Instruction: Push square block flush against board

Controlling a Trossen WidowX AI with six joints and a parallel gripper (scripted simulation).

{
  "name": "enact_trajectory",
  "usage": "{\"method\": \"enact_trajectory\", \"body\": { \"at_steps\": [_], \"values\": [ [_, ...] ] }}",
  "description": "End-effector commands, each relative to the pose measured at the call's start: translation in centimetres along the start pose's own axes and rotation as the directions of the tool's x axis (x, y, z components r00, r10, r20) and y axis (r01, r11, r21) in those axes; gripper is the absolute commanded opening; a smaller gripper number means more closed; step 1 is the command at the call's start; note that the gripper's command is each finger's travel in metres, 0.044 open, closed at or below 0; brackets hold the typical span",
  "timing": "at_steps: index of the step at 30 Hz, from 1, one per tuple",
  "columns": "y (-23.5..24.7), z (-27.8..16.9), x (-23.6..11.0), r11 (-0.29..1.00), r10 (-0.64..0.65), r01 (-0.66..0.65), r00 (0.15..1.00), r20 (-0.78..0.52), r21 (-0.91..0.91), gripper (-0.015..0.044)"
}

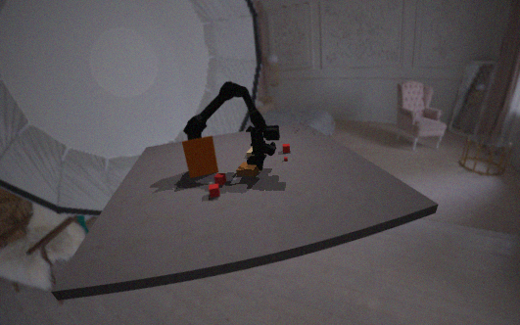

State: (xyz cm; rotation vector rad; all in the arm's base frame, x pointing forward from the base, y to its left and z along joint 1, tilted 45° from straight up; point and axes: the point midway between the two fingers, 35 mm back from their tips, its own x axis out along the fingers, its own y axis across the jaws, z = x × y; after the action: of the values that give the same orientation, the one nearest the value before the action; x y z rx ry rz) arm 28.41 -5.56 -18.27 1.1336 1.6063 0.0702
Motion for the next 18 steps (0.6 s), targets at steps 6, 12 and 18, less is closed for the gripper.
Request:
{"method": "enact_trajectory", "body": {
  "at_steps": [6,12,18],
  "values": [
    [-0.1,-1.7,0.3,1.000,0.001,-0.001,1.000,-0.015,0.013,0.0000],
    [-0.1,-2.5,0.3,1.000,0.001,-0.001,1.000,-0.016,0.013,0.0000],
    [-0.1,-3.3,0.3,1.000,0.001,-0.001,1.000,-0.016,0.014,0.0000]
  ]
}}
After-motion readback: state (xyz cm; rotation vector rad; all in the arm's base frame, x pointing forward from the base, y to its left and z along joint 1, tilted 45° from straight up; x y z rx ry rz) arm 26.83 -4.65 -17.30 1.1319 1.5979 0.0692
